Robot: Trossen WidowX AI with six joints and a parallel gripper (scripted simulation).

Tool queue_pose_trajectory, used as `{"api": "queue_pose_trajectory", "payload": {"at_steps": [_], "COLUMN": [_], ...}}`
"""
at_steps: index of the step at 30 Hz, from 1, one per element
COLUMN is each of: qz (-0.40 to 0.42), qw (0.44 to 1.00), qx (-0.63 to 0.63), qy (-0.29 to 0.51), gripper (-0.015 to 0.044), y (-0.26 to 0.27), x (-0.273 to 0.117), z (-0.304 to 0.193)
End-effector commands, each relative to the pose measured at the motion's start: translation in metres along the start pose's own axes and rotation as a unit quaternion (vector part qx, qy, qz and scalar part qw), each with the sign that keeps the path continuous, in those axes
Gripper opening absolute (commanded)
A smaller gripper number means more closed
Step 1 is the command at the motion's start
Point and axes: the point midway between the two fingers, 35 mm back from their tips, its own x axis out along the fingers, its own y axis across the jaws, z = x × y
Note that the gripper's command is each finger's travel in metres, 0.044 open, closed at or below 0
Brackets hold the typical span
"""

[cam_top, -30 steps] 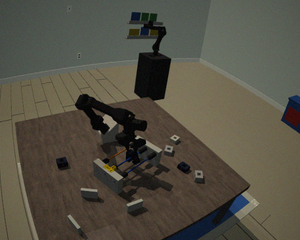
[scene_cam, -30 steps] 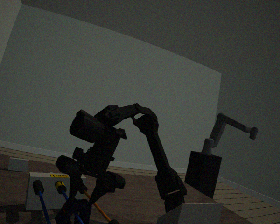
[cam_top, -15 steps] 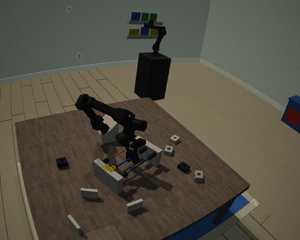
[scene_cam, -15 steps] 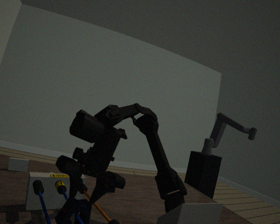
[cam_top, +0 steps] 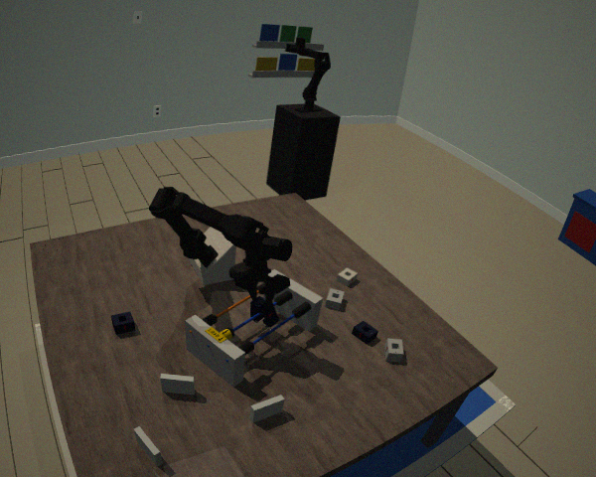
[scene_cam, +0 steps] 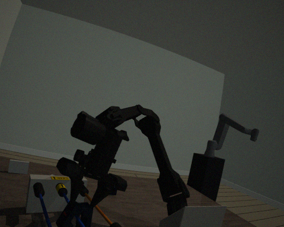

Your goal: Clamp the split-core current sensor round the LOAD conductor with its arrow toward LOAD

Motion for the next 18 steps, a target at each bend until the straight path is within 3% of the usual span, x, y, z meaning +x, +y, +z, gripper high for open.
{"api": "queue_pose_trajectory", "payload": {"at_steps": [1,18], "qz": [0.001,-0.037], "qw": [1.0,0.999], "qx": [0.001,0.0], "qy": [0.0,0.001], "gripper": [0.0,0.0], "y": [0.0004,0.0058], "x": [-0.001,0.001], "z": [-0.0005,-0.0003]}}
